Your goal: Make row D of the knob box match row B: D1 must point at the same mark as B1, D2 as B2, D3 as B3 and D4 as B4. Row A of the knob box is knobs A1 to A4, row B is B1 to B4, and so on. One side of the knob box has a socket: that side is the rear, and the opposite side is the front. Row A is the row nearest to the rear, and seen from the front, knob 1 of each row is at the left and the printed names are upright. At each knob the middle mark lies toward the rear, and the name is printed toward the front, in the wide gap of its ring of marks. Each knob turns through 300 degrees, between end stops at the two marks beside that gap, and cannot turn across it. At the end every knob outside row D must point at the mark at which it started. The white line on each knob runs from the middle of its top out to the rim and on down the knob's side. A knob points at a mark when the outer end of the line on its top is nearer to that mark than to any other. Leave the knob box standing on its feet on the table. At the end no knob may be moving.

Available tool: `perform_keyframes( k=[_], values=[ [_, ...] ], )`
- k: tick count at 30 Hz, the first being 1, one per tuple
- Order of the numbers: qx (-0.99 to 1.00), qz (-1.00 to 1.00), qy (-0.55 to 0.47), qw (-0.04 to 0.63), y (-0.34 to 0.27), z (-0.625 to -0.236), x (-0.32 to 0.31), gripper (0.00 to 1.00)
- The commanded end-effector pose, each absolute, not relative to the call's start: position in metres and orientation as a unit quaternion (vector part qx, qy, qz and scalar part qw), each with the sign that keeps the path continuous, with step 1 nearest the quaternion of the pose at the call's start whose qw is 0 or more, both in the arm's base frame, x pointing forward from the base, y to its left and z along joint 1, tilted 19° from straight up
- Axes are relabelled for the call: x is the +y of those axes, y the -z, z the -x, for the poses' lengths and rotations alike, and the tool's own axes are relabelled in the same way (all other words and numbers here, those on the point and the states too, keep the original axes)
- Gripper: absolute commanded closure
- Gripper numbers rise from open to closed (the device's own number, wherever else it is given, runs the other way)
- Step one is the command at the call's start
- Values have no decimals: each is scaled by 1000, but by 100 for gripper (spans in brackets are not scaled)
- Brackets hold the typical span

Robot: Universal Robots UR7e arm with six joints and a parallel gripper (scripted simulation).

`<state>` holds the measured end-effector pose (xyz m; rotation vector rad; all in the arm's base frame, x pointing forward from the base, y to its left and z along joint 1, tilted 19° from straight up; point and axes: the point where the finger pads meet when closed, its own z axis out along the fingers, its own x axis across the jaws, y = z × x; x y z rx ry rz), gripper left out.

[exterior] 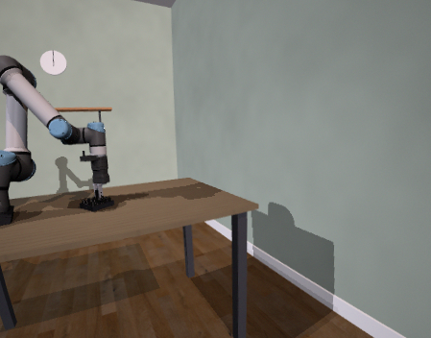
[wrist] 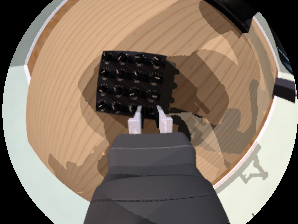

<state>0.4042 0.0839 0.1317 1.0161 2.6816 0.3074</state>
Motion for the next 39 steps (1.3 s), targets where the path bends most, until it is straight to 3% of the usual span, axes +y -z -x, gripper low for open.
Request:
perform_keyframes(
  k=[1, 6, 7, 39],
  values=[
    [922, -349, -106, 129, -132, -405, 84, 54],
    [922, -349, -106, 129, -132, -405, 84, 54],
    [922, -349, -106, 129, -132, -405, 84, 70],
    [922, -350, -106, 129, -132, -405, 84, 70]
  ],
)
